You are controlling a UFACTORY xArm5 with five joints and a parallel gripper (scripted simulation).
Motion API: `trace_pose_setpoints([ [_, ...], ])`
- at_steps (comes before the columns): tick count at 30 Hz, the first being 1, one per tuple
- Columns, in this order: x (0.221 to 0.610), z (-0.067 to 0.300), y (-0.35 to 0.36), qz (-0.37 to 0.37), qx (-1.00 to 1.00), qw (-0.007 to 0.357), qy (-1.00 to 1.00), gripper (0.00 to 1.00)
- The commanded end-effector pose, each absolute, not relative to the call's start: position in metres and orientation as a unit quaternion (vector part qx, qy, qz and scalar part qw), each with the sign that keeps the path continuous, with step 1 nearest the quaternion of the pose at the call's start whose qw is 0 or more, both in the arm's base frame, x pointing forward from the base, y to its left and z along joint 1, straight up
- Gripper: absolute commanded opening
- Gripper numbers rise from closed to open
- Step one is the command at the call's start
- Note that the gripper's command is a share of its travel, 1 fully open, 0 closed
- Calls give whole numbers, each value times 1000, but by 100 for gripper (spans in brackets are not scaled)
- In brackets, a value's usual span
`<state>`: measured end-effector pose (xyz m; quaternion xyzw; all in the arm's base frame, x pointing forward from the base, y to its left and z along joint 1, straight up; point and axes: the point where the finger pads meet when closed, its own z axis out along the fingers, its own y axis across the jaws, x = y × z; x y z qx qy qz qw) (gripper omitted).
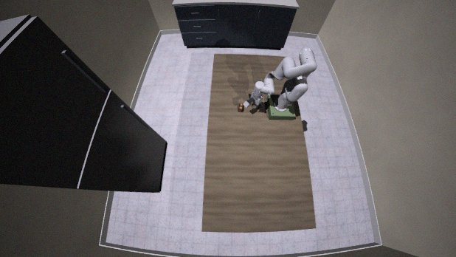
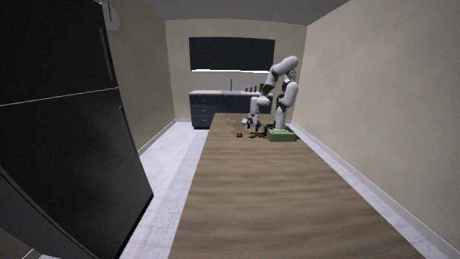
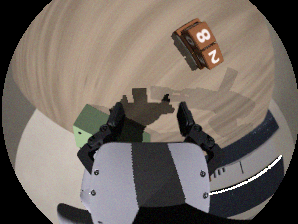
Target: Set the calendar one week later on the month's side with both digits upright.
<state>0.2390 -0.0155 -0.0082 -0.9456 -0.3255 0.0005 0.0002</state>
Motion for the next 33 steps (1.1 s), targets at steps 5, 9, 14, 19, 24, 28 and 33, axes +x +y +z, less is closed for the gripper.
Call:
trace_pose_setpoints([
  [5, 245, -8, -6, 0, -963, 0, -270, 100],
  [9, 251, -8, 9, 0, -972, 0, -235, 100],
  [14, 254, -8, 15, 0, -972, 0, -235, 100],
  [19, 256, -8, 18, 0, -981, 0, -196, 100],
  [24, 264, -8, 38, 0, -989, 0, -150, 100],
  [28, 265, -8, 41, 0, -989, 0, -146, 100],
  [33, 267, -8, 44, 0, -994, 0, -110, 100],
])
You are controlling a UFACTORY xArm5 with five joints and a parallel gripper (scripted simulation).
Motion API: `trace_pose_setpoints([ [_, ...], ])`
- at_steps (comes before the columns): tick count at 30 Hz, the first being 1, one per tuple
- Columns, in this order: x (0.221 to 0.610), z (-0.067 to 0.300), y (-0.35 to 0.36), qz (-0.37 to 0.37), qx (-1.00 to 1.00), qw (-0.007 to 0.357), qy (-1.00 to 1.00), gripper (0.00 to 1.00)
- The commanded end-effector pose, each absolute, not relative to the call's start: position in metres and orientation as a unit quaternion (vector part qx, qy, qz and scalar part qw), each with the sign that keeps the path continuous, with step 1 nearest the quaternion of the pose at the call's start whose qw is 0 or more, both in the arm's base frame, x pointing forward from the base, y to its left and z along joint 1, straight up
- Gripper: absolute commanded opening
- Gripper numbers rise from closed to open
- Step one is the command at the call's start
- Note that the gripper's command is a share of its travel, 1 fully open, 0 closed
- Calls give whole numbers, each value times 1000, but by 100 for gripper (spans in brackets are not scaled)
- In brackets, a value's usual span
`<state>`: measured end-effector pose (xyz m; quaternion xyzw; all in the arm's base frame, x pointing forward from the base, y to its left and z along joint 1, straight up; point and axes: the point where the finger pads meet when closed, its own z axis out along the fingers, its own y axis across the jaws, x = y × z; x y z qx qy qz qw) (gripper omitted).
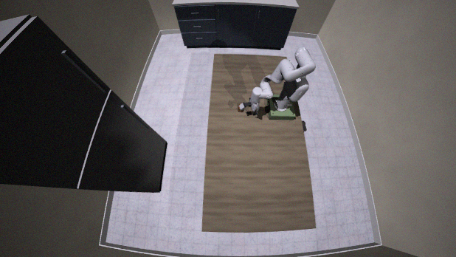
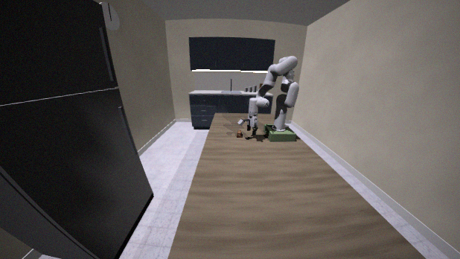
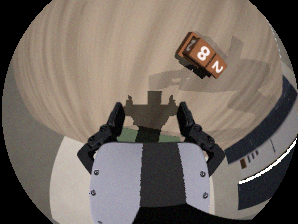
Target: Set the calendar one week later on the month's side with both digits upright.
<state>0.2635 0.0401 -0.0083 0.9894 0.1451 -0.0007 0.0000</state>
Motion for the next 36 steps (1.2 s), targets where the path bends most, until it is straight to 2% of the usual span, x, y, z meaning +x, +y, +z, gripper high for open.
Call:
trace_pose_setpoints([
  [1, 267, -8, 45, 0, 996, 0, 93, 100],
  [23, 287, -9, 91, 0, 1000, 0, -24, 100],
  [36, 287, -34, 92, 0, 1000, 0, -24, 100],
])
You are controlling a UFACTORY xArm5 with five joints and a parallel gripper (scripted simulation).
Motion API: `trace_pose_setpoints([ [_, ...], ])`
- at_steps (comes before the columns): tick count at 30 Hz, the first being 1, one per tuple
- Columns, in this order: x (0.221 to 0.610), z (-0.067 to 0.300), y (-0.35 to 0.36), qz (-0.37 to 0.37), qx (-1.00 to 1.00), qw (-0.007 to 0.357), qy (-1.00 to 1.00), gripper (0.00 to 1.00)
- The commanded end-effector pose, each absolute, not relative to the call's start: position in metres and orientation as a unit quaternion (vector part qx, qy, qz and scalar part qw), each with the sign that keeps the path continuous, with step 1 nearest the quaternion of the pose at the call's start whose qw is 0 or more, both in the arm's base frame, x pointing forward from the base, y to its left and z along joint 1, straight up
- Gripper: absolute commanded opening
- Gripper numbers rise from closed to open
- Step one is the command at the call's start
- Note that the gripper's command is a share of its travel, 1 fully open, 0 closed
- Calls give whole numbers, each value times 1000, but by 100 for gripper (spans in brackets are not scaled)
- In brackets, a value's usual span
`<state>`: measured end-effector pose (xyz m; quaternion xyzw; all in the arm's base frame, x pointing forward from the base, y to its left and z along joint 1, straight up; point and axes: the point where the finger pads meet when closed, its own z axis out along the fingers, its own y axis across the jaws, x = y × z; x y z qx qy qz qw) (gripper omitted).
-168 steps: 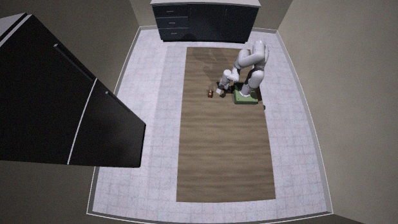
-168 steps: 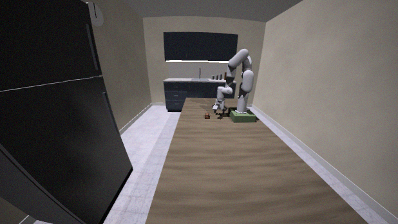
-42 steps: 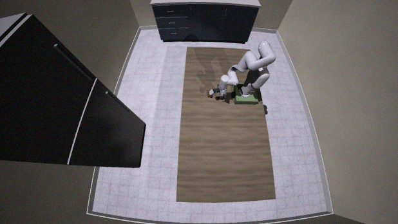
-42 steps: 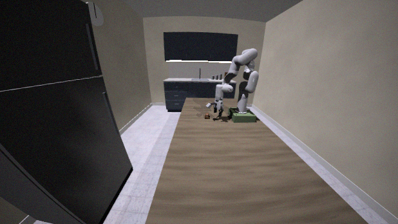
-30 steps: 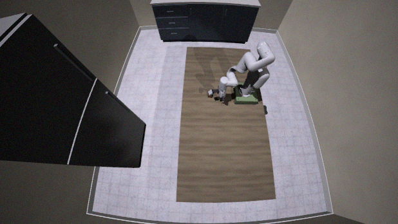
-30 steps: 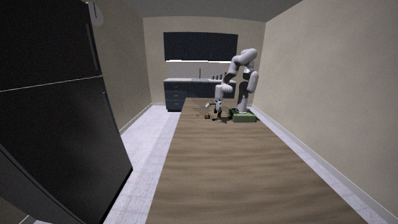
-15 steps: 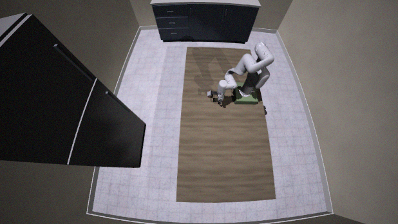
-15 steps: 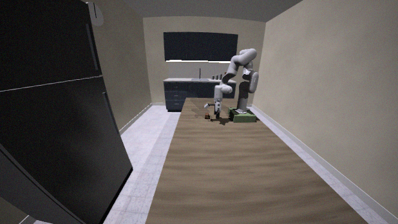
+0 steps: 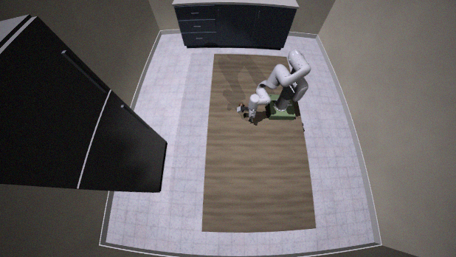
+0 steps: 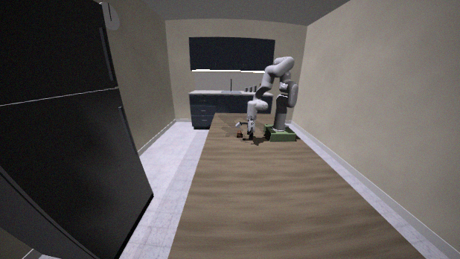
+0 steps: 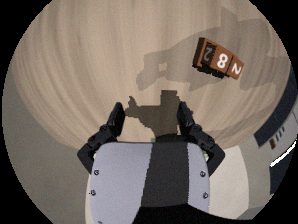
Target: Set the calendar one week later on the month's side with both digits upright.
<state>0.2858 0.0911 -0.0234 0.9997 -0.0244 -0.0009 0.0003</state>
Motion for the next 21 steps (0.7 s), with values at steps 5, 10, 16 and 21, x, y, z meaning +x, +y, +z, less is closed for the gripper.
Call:
trace_pose_setpoints([
  [5, 287, -43, 92, 0, 1000, 0, -24, 100],
  [10, 287, -45, 92, 0, 1000, 0, -24, 100],
  [16, 287, -45, 92, 0, 1000, 0, -24, 100],
  [21, 287, -45, 92, 0, 1000, 0, -24, 100],
])
